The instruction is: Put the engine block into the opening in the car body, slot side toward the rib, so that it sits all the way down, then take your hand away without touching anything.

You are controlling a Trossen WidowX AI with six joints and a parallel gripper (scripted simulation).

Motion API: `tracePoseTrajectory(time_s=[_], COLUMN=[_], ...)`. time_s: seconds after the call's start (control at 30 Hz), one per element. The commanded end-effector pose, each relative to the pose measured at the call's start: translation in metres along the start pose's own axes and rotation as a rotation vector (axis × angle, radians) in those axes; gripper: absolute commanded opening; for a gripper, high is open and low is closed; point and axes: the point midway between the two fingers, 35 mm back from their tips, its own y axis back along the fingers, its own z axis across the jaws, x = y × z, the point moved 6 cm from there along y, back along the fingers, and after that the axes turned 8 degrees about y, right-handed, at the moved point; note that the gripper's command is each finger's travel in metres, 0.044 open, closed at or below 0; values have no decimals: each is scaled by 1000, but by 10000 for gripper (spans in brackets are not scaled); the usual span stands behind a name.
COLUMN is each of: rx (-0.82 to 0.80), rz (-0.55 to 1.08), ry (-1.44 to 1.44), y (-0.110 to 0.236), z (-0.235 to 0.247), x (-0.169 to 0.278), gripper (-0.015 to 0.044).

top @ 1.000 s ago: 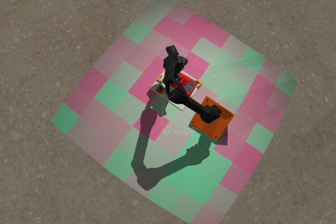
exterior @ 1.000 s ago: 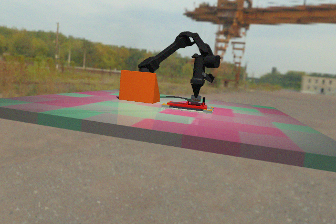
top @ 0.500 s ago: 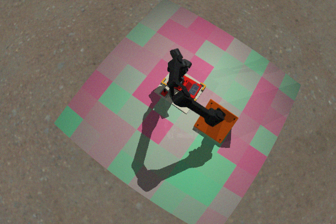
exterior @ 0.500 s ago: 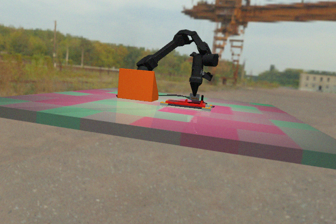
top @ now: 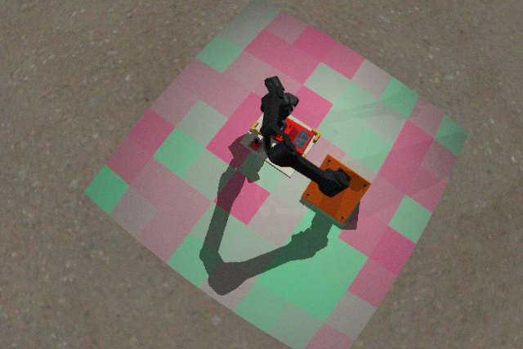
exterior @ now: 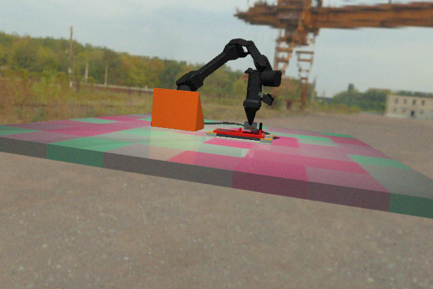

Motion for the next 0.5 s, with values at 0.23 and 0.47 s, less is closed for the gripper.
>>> tracePoseTrajectory(time_s=[0.23, 0.47], rx=[0, 0], rz=[-1, -1], ry=[5, 8], y=[-3, -5], z=[0, 0], x=[0, 0], gripper=[159, 159])
